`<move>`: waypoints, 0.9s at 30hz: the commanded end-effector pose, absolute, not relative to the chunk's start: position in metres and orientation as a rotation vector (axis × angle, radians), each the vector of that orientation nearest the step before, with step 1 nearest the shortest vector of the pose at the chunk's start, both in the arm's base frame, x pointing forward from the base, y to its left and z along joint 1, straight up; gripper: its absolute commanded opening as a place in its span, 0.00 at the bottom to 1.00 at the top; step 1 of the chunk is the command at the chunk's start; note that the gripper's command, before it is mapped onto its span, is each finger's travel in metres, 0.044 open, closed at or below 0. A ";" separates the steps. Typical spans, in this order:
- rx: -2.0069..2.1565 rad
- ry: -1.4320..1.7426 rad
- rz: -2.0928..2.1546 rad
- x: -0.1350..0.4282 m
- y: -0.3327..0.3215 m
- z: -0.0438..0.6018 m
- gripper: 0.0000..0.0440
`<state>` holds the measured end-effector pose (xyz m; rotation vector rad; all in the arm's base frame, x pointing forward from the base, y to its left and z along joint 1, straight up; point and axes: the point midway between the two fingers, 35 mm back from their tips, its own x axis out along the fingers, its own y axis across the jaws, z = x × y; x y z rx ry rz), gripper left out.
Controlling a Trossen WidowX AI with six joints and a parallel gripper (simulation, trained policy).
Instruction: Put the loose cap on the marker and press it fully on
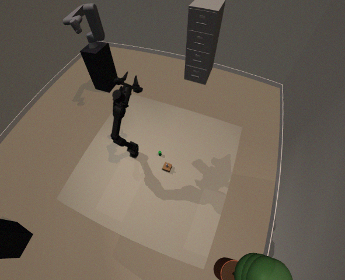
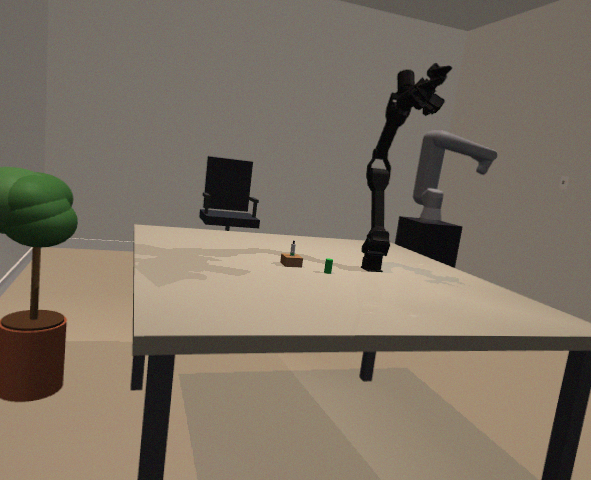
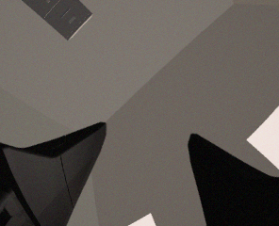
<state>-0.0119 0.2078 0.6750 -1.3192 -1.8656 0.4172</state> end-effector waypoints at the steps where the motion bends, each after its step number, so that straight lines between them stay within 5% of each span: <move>1: -1.342 -1.861 0.479 -0.012 0.214 0.664 0.69; 27: -1.518 -1.766 0.871 -0.003 0.242 0.586 0.70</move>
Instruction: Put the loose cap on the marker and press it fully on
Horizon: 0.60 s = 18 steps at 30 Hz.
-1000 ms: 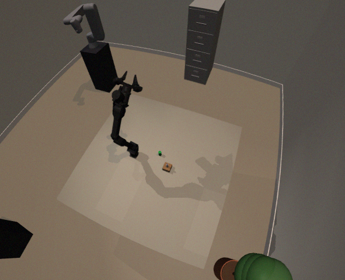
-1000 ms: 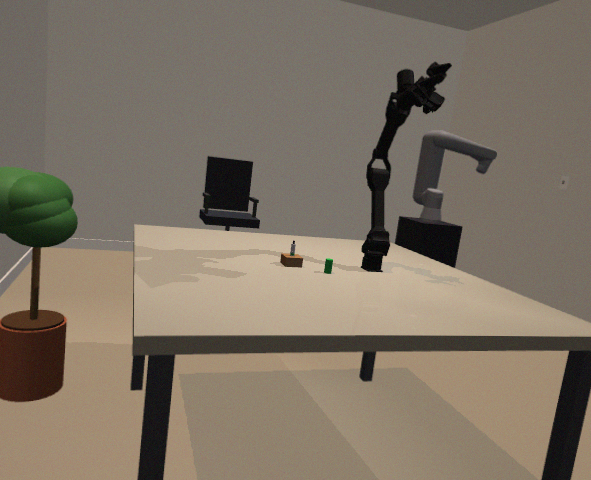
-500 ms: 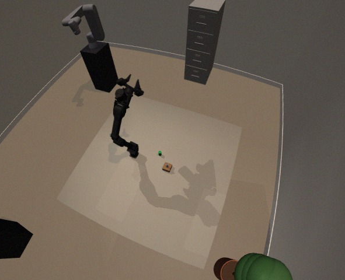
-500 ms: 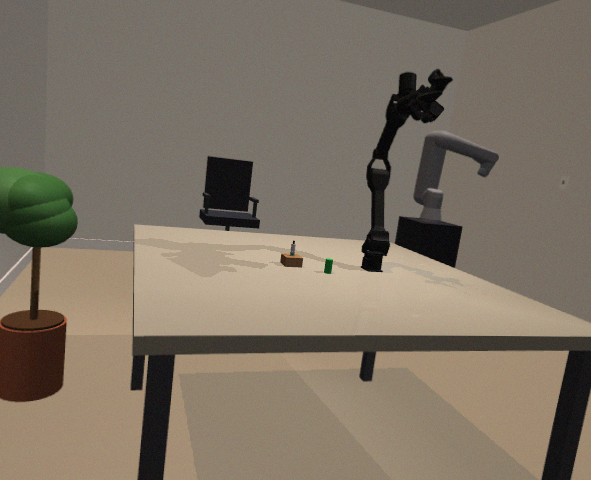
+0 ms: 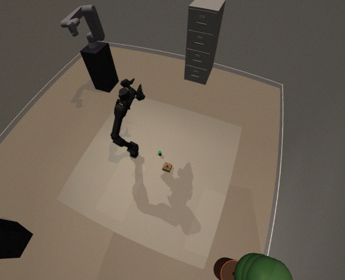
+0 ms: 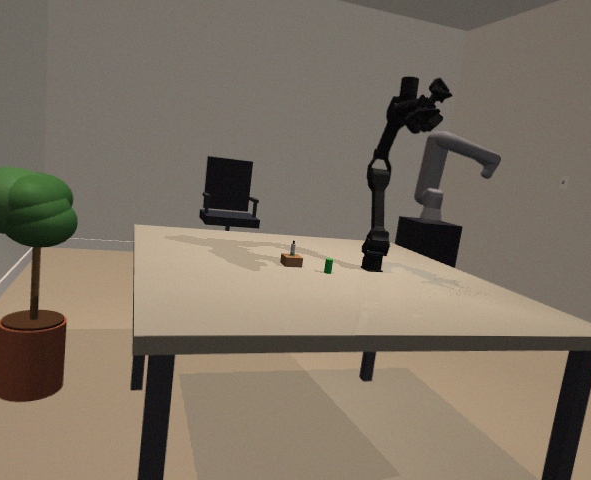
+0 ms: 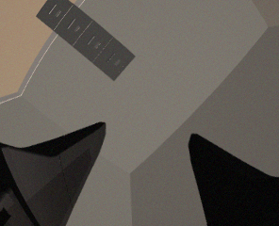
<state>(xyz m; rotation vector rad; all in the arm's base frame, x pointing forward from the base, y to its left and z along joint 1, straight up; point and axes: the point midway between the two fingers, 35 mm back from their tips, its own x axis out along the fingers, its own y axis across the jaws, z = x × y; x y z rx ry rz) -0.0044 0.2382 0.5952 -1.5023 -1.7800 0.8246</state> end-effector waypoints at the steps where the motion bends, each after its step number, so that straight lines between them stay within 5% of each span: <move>1: -1.524 -1.761 0.886 -0.003 0.243 0.583 0.70; 18: -1.632 -1.648 1.127 0.007 0.255 0.532 0.70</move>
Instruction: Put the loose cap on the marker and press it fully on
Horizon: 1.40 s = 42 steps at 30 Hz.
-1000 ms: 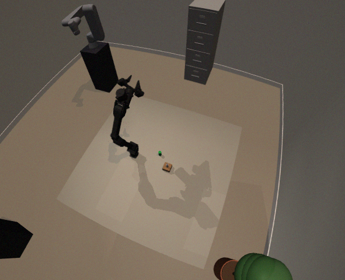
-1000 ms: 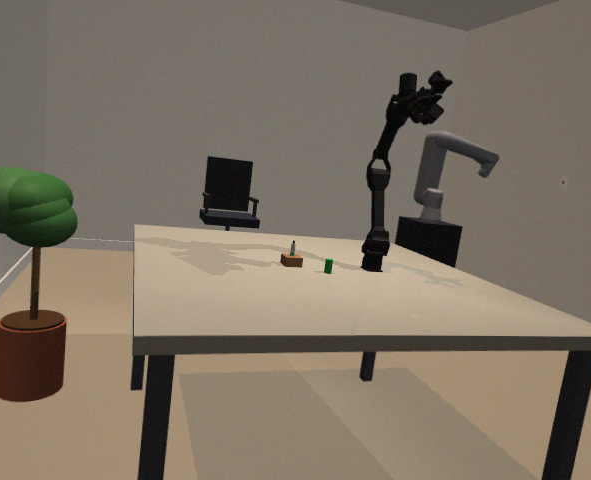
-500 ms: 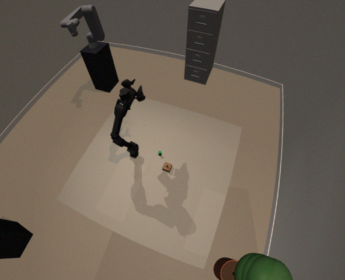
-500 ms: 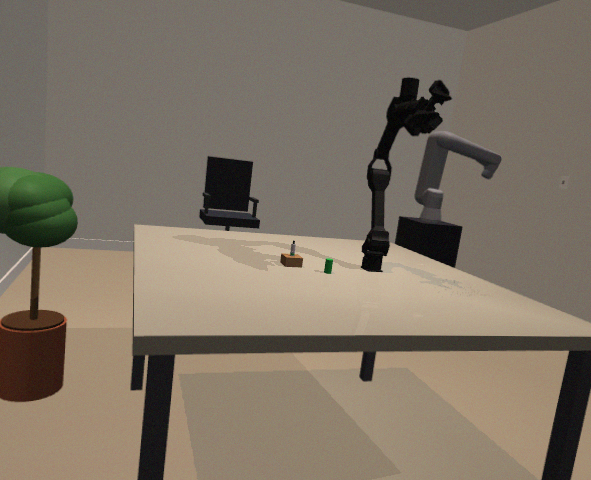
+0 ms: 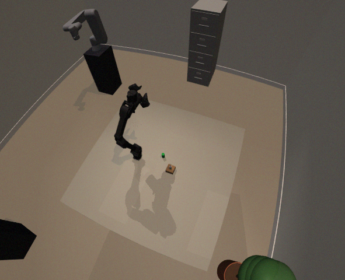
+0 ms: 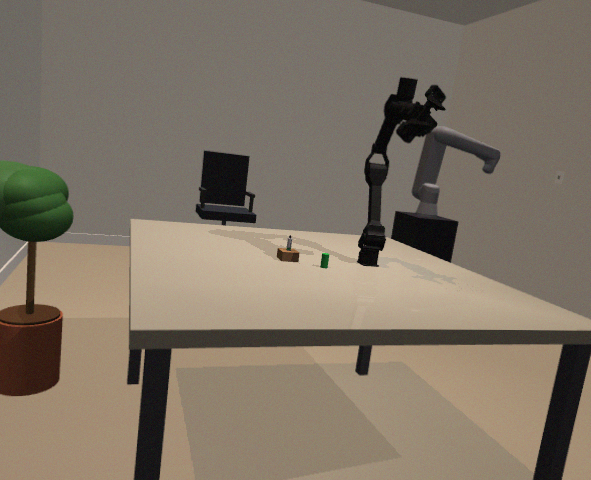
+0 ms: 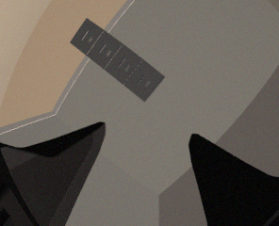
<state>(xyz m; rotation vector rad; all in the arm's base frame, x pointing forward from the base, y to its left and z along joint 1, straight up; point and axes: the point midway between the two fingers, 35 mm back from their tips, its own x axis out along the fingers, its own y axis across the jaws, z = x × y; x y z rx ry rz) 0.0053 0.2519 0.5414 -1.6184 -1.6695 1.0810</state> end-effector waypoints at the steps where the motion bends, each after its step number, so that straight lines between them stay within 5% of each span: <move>1: -1.638 -1.640 1.141 0.008 0.255 0.529 0.70; 42: -1.834 -1.242 1.626 0.048 0.263 0.423 0.72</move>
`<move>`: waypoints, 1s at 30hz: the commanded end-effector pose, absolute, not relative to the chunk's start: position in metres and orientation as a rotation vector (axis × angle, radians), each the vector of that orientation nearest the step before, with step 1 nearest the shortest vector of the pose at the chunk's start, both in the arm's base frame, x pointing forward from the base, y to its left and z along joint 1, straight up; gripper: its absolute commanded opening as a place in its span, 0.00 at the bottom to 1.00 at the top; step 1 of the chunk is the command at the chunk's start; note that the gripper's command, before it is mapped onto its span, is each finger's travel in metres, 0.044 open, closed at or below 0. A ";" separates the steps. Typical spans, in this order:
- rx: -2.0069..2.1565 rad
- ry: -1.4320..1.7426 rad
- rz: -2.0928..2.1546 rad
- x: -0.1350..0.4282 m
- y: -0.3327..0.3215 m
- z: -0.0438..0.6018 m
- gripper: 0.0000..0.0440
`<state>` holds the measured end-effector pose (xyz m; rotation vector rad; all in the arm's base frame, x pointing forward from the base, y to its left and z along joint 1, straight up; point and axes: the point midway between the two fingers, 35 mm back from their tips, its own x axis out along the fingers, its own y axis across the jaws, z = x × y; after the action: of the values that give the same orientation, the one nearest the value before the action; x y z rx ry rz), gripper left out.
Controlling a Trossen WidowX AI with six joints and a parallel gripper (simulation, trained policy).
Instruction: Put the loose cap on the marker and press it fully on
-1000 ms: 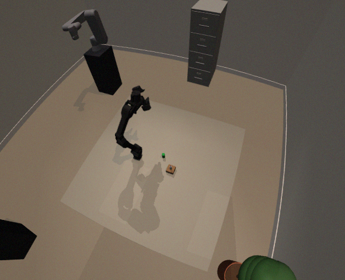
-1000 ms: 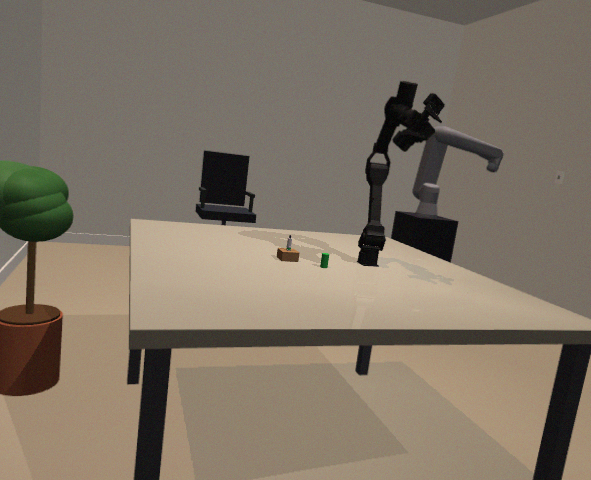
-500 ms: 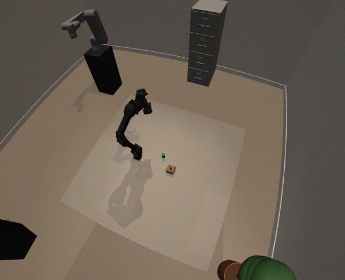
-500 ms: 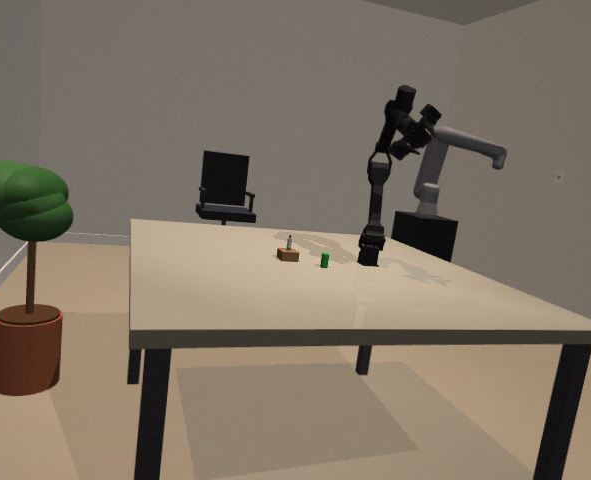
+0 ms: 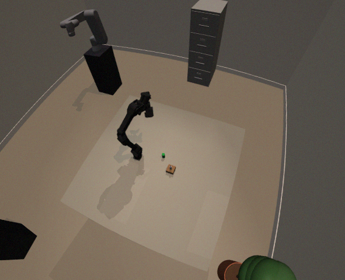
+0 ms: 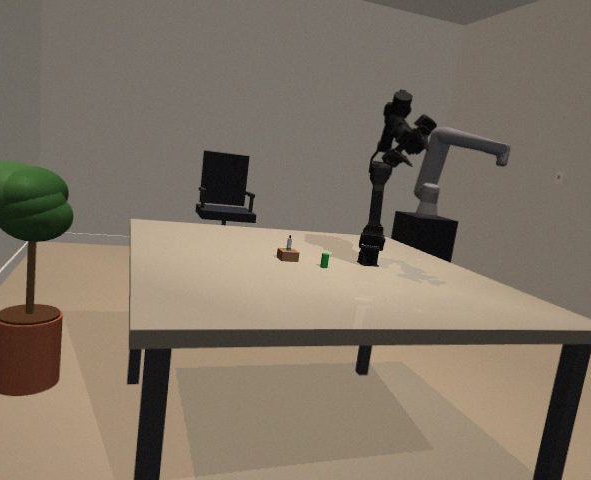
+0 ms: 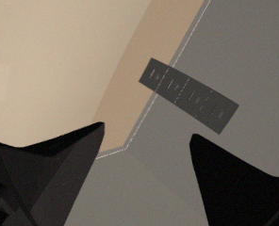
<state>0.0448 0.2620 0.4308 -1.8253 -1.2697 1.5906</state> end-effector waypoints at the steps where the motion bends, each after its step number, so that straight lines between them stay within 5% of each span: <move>1: -1.838 -1.232 1.636 0.049 0.263 0.421 0.72; 30: -1.913 -0.908 1.860 0.091 0.252 0.367 0.72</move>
<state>0.0878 0.2525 0.3726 -1.9114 -0.9340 1.8356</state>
